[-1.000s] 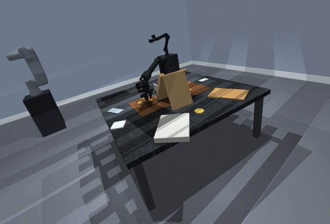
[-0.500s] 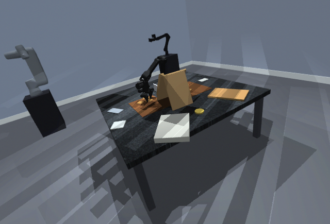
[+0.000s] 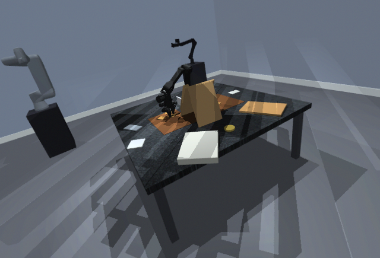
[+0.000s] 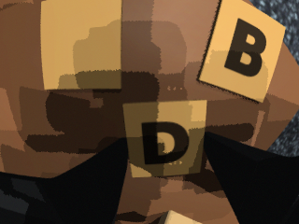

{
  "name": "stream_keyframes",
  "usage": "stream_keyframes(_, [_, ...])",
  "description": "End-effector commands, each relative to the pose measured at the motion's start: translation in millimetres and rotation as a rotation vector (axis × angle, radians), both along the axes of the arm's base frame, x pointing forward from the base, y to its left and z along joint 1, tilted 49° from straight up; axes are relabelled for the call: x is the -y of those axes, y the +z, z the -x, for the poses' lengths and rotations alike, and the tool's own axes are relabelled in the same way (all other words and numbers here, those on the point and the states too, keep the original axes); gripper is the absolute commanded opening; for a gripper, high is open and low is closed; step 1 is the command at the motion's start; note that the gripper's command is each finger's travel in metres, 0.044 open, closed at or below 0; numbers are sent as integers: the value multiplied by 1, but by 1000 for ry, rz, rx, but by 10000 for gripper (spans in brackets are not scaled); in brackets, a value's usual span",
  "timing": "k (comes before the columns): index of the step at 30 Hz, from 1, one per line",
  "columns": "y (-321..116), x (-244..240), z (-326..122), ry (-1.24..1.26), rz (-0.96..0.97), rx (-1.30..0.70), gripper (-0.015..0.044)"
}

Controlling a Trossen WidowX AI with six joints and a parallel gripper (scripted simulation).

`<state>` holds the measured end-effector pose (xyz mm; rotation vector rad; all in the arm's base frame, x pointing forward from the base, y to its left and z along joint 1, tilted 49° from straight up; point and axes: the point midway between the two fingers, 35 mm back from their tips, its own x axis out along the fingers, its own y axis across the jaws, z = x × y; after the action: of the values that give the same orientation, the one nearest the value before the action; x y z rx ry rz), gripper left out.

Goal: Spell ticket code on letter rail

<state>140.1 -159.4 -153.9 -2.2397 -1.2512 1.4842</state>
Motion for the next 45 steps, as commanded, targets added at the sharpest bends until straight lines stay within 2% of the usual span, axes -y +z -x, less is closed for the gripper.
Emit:
stream_keyframes(1, [0, -1, -1, -6, -3, -1, 214])
stream_keyframes(9, [4, 4, 1, -6, -3, -1, 4])
stream_keyframes(45, [21, 18, 3, -6, -2, -2, 0])
